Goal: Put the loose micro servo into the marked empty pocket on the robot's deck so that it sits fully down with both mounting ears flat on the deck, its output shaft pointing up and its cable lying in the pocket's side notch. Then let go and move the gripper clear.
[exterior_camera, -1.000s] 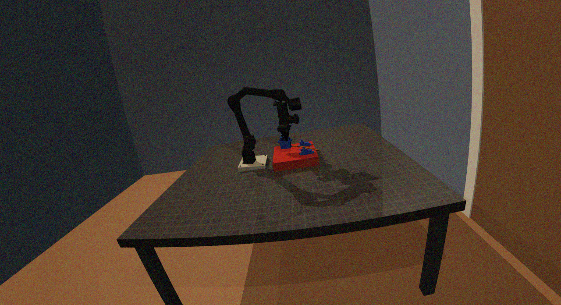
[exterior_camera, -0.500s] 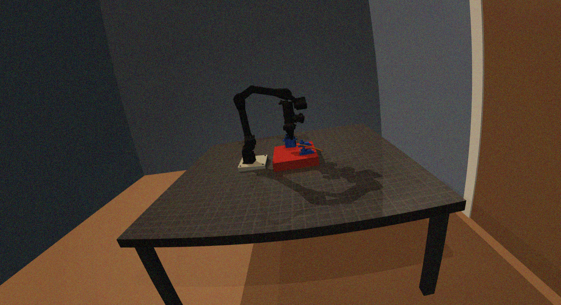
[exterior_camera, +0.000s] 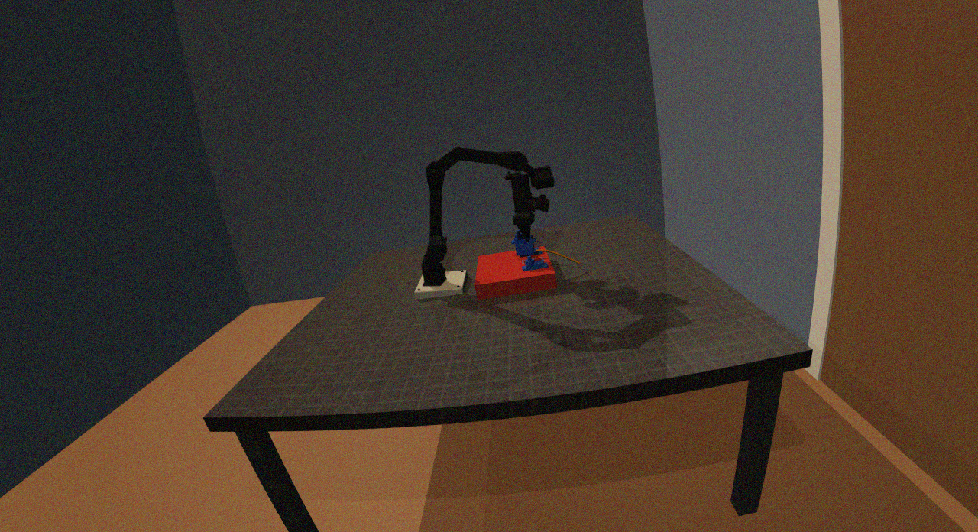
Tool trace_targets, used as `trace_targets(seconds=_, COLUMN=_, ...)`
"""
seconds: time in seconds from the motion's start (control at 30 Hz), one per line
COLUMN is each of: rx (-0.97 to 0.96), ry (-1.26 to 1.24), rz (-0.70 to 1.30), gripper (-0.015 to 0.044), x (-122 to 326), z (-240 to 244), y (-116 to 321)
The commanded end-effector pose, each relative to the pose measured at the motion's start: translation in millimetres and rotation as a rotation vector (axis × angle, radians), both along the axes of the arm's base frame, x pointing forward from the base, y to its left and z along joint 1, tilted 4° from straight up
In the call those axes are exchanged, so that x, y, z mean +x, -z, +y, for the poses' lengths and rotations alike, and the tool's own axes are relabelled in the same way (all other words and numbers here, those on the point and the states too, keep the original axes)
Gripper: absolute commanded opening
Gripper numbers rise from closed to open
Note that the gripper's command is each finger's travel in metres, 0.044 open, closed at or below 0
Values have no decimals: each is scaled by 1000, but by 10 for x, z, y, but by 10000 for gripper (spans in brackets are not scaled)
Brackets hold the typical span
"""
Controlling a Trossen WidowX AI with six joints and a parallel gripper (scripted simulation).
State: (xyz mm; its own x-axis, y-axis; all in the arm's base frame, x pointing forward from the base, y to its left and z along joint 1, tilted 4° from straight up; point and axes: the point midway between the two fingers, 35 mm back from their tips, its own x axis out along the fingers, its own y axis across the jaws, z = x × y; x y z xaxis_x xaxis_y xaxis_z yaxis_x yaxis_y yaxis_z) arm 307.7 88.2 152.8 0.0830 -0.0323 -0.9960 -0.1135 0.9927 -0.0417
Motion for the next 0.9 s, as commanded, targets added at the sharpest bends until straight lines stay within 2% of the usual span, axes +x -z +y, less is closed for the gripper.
trace_targets(seconds=0.0, rx=0, ry=-2, rz=-8, gripper=0, x=149, z=27, y=-38)
trace_targets(seconds=0.23, rx=-9, ry=-105, rz=-5, gripper=0, x=198, z=38, y=-43)
trace_targets(seconds=0.87, rx=-9, ry=-109, rz=-5, gripper=0, x=212, z=14, y=154)
